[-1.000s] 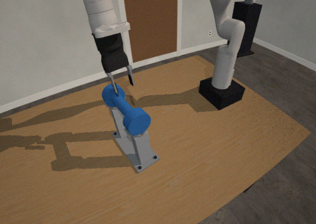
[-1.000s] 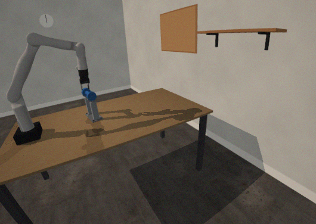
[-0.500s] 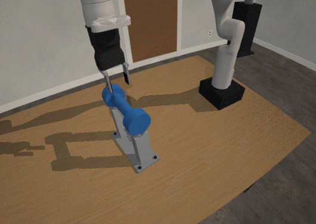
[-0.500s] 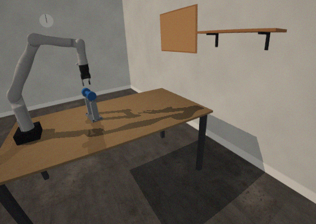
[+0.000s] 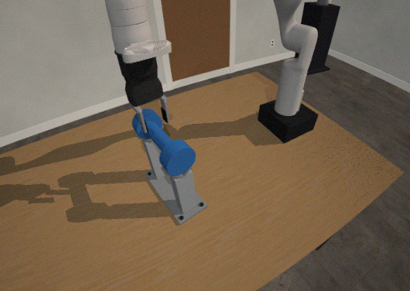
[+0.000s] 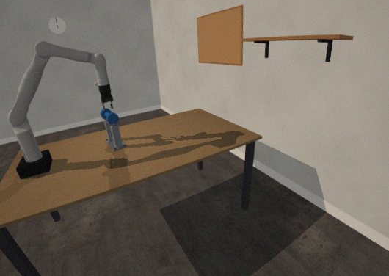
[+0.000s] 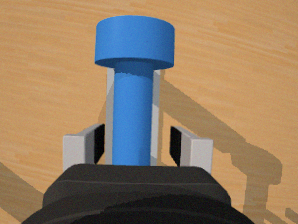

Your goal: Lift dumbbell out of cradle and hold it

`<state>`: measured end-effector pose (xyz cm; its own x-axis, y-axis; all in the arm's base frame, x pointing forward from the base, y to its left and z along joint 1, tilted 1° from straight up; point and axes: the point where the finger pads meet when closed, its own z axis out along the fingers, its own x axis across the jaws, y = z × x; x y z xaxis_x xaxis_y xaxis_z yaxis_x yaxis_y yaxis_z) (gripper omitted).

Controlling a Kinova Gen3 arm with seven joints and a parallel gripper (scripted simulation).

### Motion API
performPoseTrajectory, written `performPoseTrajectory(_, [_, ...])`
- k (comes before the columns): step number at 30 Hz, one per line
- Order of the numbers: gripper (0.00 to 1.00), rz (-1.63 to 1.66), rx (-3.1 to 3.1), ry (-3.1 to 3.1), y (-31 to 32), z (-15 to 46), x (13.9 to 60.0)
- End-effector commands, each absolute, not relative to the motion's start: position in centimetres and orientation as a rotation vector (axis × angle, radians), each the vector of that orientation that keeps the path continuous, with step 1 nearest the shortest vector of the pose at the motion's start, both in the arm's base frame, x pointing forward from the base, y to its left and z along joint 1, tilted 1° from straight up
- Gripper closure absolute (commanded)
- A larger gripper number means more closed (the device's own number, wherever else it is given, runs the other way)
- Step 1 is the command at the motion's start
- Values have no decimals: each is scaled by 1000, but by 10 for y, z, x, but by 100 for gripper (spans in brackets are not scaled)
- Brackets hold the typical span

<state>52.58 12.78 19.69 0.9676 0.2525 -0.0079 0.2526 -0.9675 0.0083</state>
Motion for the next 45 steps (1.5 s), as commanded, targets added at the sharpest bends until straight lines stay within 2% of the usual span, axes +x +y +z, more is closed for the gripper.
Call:
performPoseTrajectory(1, [0,-37,3105,397,126,175,521])
performPoseTrajectory(11, [0,-37,3105,396,126,138,519])
performPoseTrajectory(26, [0,-37,3105,396,125,135,519])
performPoseTrajectory(27, [100,-37,3105,396,125,135,519])
performPoseTrajectory(45, [100,-37,3105,396,125,135,519])
